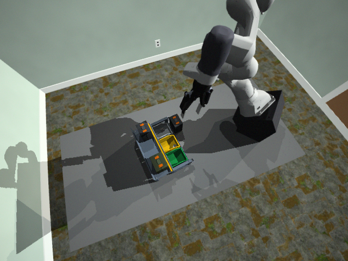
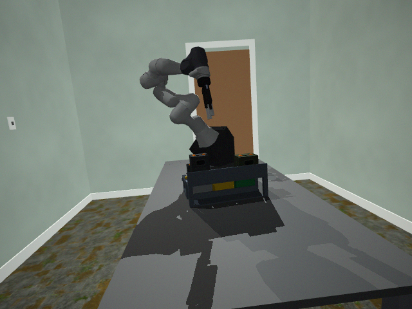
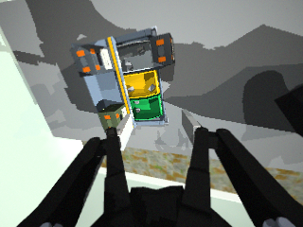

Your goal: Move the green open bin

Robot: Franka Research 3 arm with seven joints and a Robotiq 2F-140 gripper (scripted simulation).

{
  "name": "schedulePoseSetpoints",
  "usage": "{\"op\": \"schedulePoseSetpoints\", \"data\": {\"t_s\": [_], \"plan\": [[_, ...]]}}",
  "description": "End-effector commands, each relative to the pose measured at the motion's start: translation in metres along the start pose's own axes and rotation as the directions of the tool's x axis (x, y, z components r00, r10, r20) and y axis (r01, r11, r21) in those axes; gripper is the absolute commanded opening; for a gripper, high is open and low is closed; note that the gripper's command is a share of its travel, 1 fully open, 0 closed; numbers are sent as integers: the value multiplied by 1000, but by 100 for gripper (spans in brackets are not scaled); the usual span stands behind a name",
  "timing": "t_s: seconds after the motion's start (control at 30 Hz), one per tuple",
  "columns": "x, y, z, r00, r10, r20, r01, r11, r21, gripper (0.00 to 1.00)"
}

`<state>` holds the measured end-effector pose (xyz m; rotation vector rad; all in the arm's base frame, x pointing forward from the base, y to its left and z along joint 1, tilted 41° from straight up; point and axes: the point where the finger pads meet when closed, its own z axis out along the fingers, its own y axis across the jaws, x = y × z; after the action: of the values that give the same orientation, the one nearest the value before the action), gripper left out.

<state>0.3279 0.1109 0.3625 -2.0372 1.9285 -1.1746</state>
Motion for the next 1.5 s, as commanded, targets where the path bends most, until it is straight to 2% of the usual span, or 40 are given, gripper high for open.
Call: {"op": "schedulePoseSetpoints", "data": {"t_s": [0.0, 0.43, 0.57, 1.0, 1.13, 1.47], "plan": [[-4, -2, -3, 979, 204, 6, -204, 978, 34, 57], [-2, -2, -3, 977, 213, -1, -212, 976, 39, 57], [-4, -3, -4, 914, 407, 9, -406, 911, 74, 57], [-2, -2, -4, 909, 417, 3, -415, 906, 79, 57], [-3, -3, -5, 805, 592, 23, -591, 799, 110, 57], [-3, -3, -5, 805, 592, 23, -591, 799, 110, 57]]}}
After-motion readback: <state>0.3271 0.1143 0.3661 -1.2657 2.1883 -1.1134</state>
